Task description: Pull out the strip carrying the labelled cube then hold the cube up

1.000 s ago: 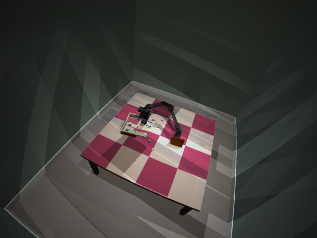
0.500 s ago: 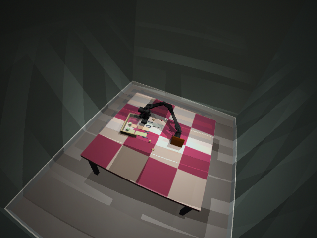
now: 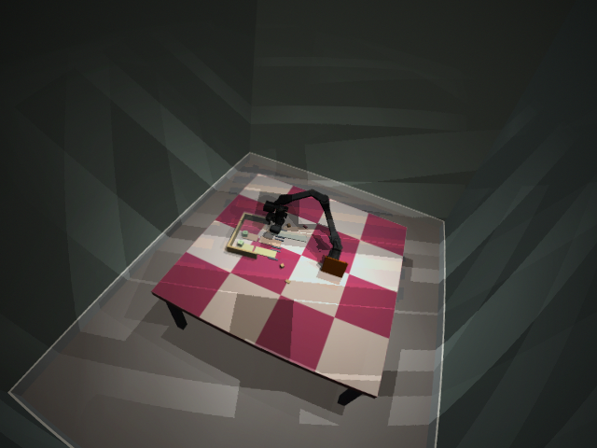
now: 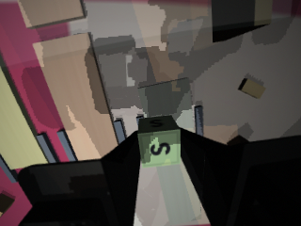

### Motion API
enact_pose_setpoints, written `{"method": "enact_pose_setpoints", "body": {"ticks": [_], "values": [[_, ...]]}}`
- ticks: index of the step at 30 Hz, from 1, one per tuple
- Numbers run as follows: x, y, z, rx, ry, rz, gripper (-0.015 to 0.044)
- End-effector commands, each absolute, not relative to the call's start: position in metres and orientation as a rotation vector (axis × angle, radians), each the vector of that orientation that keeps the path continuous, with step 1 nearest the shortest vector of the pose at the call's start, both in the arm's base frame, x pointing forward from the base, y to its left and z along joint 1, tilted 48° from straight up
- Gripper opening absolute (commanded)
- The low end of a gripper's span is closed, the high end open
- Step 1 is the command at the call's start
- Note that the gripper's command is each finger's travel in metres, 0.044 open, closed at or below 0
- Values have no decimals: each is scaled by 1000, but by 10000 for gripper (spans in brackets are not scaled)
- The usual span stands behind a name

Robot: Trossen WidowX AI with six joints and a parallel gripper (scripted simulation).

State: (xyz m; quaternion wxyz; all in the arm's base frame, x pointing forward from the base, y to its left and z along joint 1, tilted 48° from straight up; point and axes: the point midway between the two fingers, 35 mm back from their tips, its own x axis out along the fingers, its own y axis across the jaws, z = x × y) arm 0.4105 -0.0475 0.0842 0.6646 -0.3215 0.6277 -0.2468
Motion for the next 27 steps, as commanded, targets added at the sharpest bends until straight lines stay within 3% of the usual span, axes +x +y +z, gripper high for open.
{"method": "enact_pose_setpoints", "body": {"ticks": [1, 27], "values": [[391, -39, 89, -726, 1422, -561, 0], [314, -25, 75, -729, 1428, -559, 0]]}}
